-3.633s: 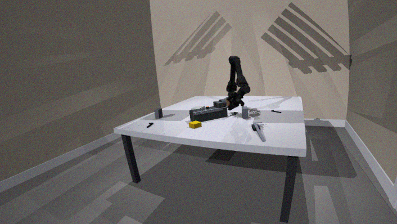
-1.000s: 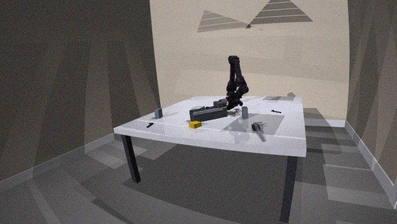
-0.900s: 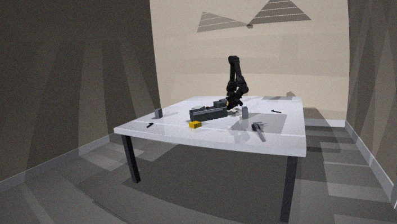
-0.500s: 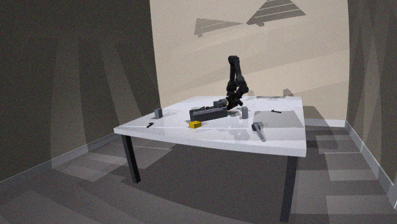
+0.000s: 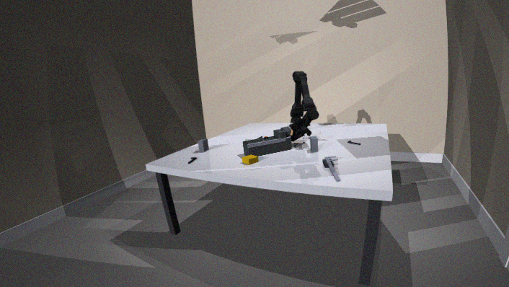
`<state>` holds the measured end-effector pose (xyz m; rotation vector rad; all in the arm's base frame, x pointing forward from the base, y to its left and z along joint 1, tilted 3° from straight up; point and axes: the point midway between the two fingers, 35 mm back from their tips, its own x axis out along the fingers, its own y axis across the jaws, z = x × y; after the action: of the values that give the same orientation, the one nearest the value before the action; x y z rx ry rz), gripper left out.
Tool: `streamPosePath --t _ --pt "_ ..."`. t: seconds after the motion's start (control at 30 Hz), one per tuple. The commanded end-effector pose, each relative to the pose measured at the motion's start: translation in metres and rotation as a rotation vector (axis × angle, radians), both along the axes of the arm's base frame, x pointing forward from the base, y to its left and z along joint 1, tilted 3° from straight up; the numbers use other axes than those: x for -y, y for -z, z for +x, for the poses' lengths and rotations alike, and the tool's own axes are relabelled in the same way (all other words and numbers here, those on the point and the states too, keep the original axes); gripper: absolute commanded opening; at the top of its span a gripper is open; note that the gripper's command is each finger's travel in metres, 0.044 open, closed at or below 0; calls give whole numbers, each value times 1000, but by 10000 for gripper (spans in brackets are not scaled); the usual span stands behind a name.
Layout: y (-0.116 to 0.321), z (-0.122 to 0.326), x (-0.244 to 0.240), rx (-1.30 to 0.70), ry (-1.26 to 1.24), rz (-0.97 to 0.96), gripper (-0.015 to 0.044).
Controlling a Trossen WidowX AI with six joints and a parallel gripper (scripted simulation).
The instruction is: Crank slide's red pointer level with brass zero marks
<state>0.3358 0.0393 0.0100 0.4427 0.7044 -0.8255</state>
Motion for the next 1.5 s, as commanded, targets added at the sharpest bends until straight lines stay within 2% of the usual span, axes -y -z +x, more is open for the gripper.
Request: streamPosePath --t 0.0,0.47,1.03,1.47 --pt "0 -1 1 -4 -1 -6 0" --pt "0 0 0 0 0 0 0" --pt "0 0 0 0 0 0 440" --pt "-50 -2 3 1 0 0 440"
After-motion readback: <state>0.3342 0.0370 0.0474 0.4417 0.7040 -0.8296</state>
